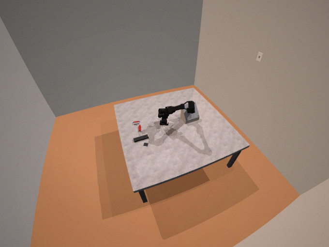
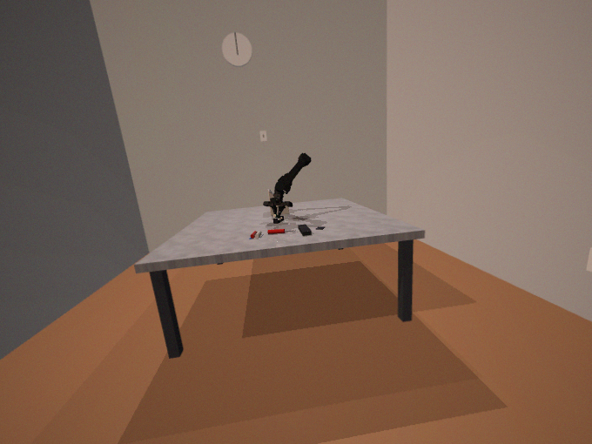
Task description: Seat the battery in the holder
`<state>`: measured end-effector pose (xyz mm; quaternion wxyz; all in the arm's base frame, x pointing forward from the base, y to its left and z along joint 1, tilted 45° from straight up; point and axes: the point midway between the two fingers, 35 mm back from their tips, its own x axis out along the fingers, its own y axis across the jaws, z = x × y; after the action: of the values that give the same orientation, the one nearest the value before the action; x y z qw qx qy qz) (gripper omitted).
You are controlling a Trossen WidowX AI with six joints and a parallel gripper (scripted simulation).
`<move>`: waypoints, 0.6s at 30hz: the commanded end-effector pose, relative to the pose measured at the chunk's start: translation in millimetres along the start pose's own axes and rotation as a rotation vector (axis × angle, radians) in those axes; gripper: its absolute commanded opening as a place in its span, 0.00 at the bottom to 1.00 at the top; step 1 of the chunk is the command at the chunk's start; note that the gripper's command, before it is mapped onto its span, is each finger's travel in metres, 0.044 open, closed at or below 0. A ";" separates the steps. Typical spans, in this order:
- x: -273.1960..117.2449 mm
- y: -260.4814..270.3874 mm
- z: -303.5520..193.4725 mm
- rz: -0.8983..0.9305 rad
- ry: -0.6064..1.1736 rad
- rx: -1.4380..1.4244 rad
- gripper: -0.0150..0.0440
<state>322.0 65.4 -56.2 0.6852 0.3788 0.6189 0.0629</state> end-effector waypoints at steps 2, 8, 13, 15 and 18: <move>1.7 0.0 -1.9 -0.006 -0.033 0.002 0.36; 3.7 0.2 -4.4 -0.009 -0.072 0.004 0.36; 4.8 0.6 -6.4 -0.009 -0.106 0.006 0.36; 5.2 0.8 -7.3 -0.009 -0.119 0.007 0.36; 5.5 1.3 -8.6 -0.010 -0.140 0.009 0.36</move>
<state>316.9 72.2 -59.8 0.7198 0.3810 0.5792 0.0355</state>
